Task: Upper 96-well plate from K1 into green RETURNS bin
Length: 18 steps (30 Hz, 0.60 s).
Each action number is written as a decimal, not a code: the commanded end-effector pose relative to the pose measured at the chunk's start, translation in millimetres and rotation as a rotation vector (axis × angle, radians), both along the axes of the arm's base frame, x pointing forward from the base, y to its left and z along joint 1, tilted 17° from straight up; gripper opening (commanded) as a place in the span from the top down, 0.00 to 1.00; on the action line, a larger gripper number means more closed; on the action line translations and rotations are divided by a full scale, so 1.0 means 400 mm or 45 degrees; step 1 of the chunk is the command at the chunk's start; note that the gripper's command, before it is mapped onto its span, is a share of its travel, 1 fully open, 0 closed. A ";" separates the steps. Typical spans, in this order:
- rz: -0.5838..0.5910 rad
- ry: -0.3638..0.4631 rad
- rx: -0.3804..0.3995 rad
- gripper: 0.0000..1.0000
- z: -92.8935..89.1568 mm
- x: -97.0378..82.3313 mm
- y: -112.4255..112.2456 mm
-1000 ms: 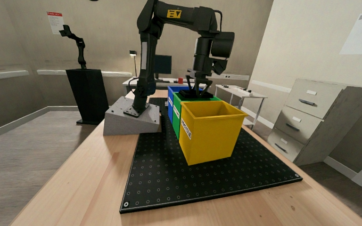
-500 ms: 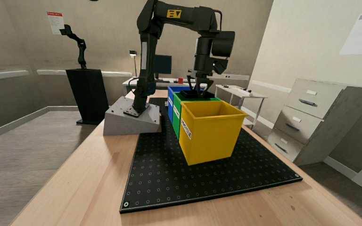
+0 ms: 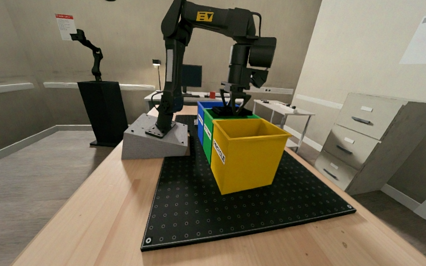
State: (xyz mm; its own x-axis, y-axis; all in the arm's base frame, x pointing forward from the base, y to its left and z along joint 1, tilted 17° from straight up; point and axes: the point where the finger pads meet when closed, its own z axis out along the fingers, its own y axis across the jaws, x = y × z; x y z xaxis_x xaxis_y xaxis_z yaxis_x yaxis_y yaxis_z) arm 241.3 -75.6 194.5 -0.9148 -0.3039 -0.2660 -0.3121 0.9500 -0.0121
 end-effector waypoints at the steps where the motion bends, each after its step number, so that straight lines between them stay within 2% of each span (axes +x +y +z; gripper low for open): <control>1: -0.016 -0.076 -0.028 1.00 0.035 -0.006 -0.004; 7: -0.016 -0.059 -0.020 1.00 0.024 -0.013 -0.002; 10: -0.016 -0.076 -0.028 1.00 0.036 -0.008 -0.004; 18: -0.016 -0.065 -0.022 1.00 0.029 -0.012 -0.002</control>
